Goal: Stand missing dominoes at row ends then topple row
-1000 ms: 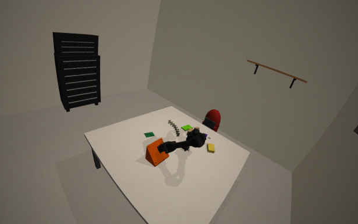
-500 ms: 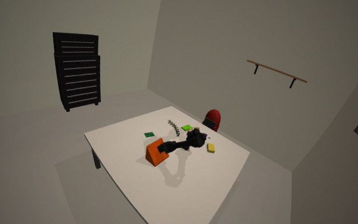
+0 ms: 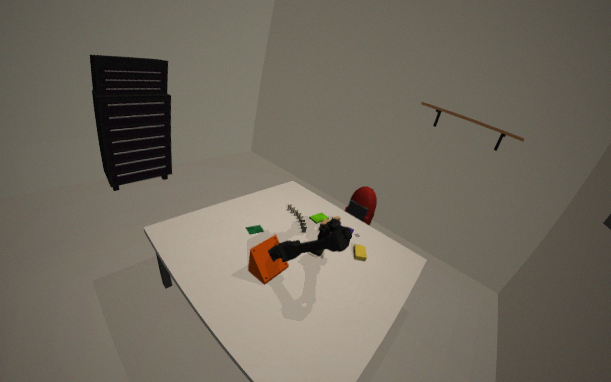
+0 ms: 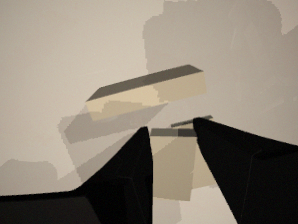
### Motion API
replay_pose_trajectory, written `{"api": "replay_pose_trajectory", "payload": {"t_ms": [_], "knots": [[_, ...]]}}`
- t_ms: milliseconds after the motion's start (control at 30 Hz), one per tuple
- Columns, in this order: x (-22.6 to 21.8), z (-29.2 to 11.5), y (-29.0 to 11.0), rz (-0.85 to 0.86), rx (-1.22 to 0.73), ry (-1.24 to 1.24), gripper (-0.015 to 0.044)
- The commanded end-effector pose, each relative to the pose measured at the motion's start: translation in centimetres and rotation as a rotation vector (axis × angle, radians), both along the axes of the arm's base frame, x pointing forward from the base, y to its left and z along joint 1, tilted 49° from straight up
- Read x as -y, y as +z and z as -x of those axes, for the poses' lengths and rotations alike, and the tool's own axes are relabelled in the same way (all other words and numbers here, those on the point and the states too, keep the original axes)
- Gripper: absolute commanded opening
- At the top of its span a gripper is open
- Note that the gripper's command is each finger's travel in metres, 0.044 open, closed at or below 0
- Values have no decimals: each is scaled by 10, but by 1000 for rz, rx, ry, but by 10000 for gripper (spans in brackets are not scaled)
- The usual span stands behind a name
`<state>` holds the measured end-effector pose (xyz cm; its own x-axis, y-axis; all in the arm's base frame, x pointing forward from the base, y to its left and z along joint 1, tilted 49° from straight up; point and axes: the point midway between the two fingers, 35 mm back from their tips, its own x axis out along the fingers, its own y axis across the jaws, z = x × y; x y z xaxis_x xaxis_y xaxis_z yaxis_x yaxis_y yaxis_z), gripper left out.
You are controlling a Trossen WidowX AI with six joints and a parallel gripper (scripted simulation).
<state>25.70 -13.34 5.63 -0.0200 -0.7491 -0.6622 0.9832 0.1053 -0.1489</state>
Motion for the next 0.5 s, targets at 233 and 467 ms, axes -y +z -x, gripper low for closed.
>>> {"api": "replay_pose_trajectory", "payload": {"t_ms": [233, 467], "knots": [[-52, -12, 38, -36, 12, 5, 107], [-82, -6, 81, -6, -20, -11, 107]]}}
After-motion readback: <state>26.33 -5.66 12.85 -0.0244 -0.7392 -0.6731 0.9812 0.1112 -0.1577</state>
